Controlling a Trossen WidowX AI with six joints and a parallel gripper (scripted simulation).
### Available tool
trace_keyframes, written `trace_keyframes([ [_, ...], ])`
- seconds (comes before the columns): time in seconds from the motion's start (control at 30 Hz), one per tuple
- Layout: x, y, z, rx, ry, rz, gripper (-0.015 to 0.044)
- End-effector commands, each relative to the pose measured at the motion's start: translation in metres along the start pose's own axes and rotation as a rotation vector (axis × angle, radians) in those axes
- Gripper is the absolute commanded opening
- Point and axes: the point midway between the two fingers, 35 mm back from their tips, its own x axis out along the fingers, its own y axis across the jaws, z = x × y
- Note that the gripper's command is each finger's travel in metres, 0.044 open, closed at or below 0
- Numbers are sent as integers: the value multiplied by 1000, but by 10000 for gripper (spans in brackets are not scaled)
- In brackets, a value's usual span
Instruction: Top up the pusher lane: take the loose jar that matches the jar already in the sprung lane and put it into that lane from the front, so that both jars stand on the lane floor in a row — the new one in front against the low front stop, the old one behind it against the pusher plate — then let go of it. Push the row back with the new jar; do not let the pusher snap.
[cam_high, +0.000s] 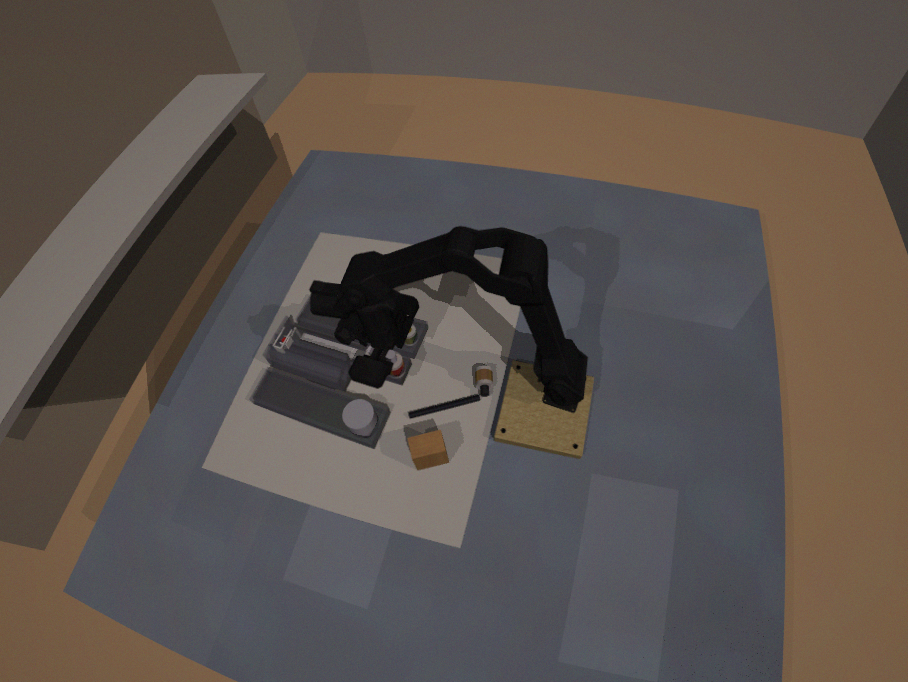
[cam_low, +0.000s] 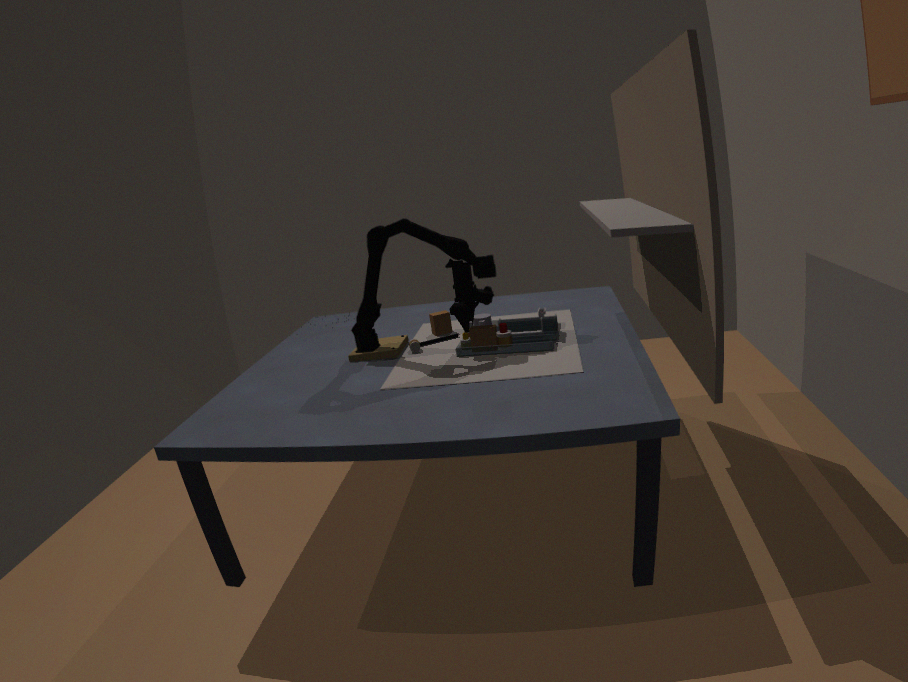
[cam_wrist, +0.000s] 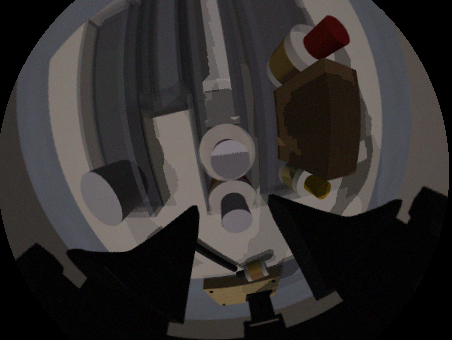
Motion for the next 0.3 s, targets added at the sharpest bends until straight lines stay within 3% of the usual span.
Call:
trace_keyframes([
  [0.0,-4,0,1,1,-11,1,285],
  [0.27,-6,1,-14,1,-10,1,285],
])
